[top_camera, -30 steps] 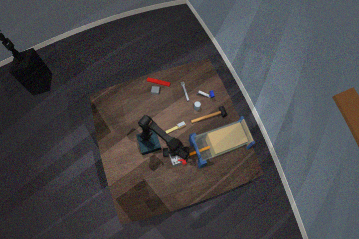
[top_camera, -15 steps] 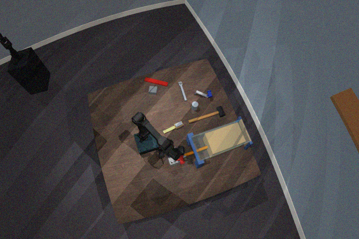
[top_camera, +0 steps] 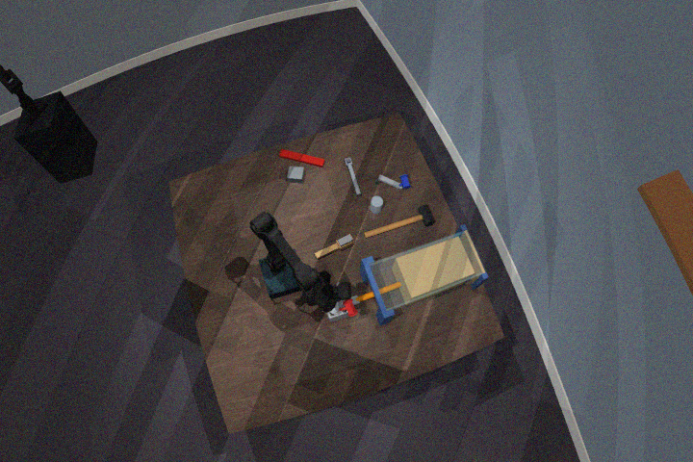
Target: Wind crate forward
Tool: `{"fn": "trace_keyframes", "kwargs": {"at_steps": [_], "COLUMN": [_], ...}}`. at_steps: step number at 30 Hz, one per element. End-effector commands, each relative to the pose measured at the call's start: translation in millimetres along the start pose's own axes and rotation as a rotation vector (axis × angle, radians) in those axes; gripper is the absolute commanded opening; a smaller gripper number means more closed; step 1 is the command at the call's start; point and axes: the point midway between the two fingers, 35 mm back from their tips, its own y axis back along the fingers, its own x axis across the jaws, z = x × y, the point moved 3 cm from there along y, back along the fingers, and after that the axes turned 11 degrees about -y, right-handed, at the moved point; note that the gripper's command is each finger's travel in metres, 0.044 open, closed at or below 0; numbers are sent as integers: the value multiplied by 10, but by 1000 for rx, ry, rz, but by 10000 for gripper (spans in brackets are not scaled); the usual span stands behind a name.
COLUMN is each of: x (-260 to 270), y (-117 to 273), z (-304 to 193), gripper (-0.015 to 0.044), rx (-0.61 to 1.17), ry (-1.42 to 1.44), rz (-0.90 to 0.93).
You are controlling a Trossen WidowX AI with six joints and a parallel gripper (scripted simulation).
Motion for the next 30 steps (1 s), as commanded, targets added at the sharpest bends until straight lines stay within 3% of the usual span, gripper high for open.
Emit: {"fn": "trace_keyframes", "kwargs": {"at_steps": [1, 30], "x": [6, 146], "y": [18, -29], "z": [0, -30], "gripper": [0, 0], "rx": [-13, -118], "ry": [8, 7], "rz": [-72, -533]}}
